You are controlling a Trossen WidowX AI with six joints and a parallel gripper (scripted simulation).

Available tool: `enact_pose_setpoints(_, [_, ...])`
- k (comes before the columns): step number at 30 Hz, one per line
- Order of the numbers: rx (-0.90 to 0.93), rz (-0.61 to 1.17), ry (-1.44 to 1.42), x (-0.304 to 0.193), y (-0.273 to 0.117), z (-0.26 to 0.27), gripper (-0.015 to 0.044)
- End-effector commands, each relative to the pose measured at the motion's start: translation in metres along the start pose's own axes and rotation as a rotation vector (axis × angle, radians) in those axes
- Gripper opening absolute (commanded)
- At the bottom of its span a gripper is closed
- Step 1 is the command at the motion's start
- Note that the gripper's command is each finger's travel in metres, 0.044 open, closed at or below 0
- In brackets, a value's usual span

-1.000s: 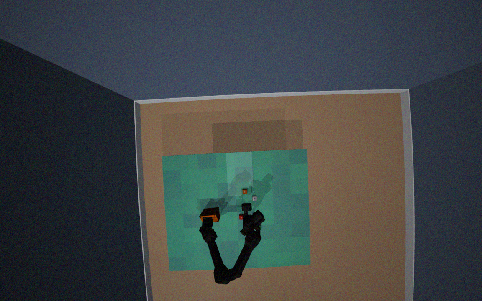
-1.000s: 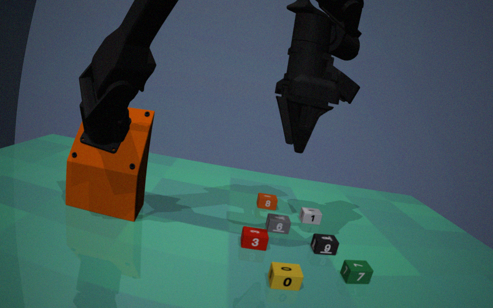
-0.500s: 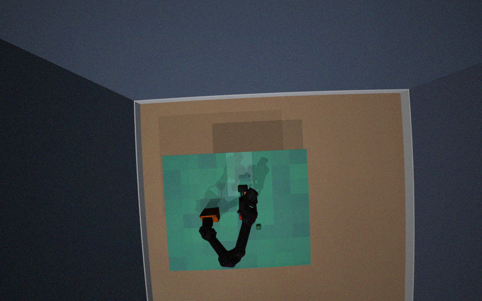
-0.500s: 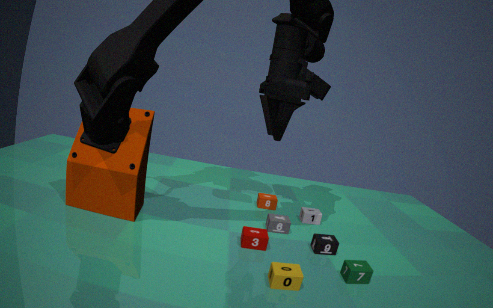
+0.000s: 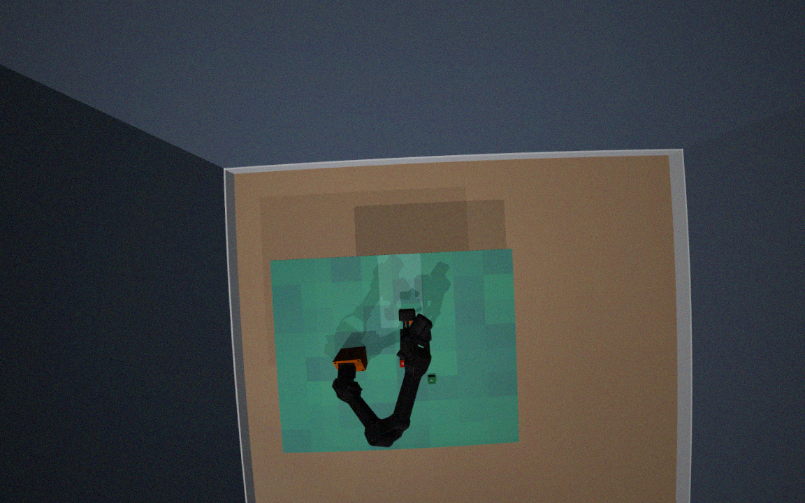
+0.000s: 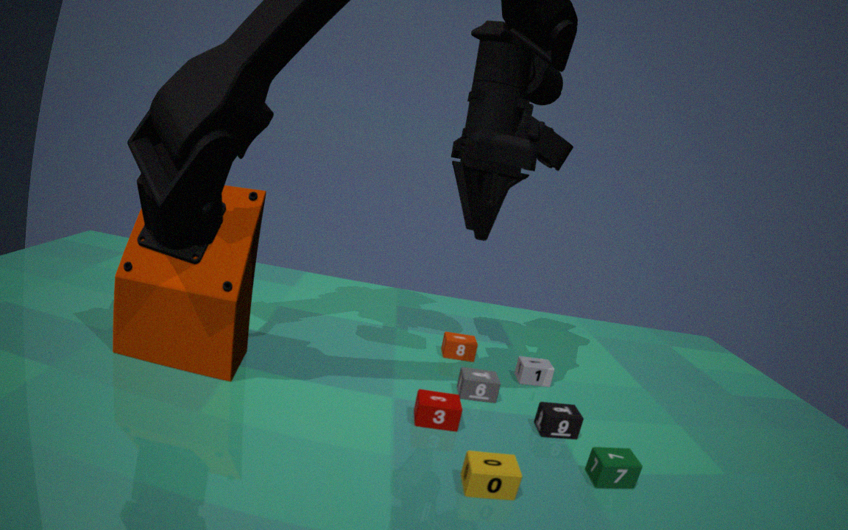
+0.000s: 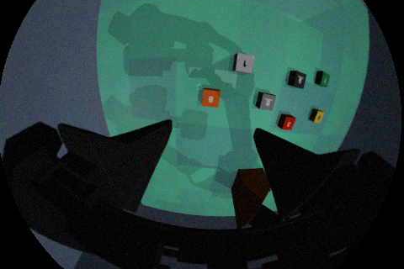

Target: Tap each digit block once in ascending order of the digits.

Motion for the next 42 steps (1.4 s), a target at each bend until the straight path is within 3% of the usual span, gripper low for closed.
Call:
enact_pose_setpoints(1, [0.004,0.005,0.004,0.002,0.000,-0.002,0.0400])
enact_pose_setpoints(7, [-0.001,0.004,0.007,0.056,0.001,-0.071,0.0400])
enact_pose_setpoints(31, [-0.001,0.003,0.006,0.056,0.001,-0.074,0.0400])
enact_pose_setpoints(38, [-0.006,0.005,0.005,0.036,0.000,-0.191,0.0400])
enact_pose_setpoints(42, [-0.009,0.006,0.005,0.031,0.001,-0.204,0.0400])
Point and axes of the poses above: the point midway between the two fingers, 35 mm back from their tips, its own y axis out along the fingers, its own z axis across the jaws, x = y × z, the point moved 3 cm from there along -y, back along the fingers, and after that the axes turned 15 degrees about -y, right-handed, at the moved point
